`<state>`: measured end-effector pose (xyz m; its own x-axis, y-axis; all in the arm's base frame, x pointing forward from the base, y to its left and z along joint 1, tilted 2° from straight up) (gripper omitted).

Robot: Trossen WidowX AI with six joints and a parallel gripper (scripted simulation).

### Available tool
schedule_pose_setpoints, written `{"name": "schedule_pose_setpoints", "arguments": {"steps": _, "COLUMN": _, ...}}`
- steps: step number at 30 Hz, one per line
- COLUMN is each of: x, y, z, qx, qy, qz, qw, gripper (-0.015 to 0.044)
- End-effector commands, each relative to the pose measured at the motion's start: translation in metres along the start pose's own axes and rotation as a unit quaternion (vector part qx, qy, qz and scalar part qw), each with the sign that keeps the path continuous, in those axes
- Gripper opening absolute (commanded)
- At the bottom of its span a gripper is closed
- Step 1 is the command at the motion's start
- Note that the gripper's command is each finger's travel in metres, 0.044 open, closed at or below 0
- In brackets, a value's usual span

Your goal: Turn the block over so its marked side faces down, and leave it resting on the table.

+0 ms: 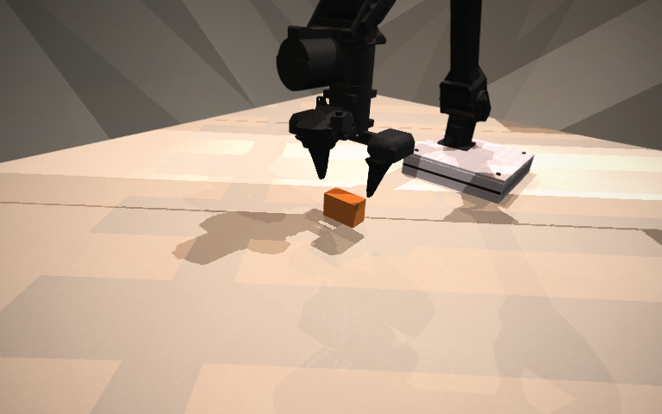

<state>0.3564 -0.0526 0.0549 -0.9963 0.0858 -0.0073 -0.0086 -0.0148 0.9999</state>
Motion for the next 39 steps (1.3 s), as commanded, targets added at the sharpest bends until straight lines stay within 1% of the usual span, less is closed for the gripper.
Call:
{"name": "schedule_pose_setpoints", "arguments": {"steps": 1, "x": 0.001, "y": -0.007, "z": -0.001, "qx": 0.002, "qy": -0.002, "qz": 0.001, "qw": 1.0, "gripper": 0.044}}
{"name": "schedule_pose_setpoints", "arguments": {"steps": 18, "x": 0.001, "y": -0.032, "z": -0.001, "qx": 0.002, "qy": -0.002, "qz": 0.001, "qw": 1.0, "gripper": 0.044}}
{"name": "schedule_pose_setpoints", "arguments": {"steps": 24, "x": 0.001, "y": -0.032, "z": -0.001, "qx": 0.002, "qy": -0.002, "qz": 0.001, "qw": 1.0, "gripper": 0.0282}}
{"name": "schedule_pose_setpoints", "arguments": {"steps": 39, "x": 0.001, "y": -0.032, "z": -0.001, "qx": 0.002, "qy": -0.002, "qz": 0.001, "qw": 1.0, "gripper": 0.0183}}
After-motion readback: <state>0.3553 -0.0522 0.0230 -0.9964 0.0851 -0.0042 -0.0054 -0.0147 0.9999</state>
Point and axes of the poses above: the point midway between the two fingers, 35 mm back from their tips, its own y axis back along the fingers, its own z axis across the jaws, x = y × z, the point moved 1 cm from there along y, back along the fingers, and after that the axes turned 2 degrees about -y, right-handed, at the moved point
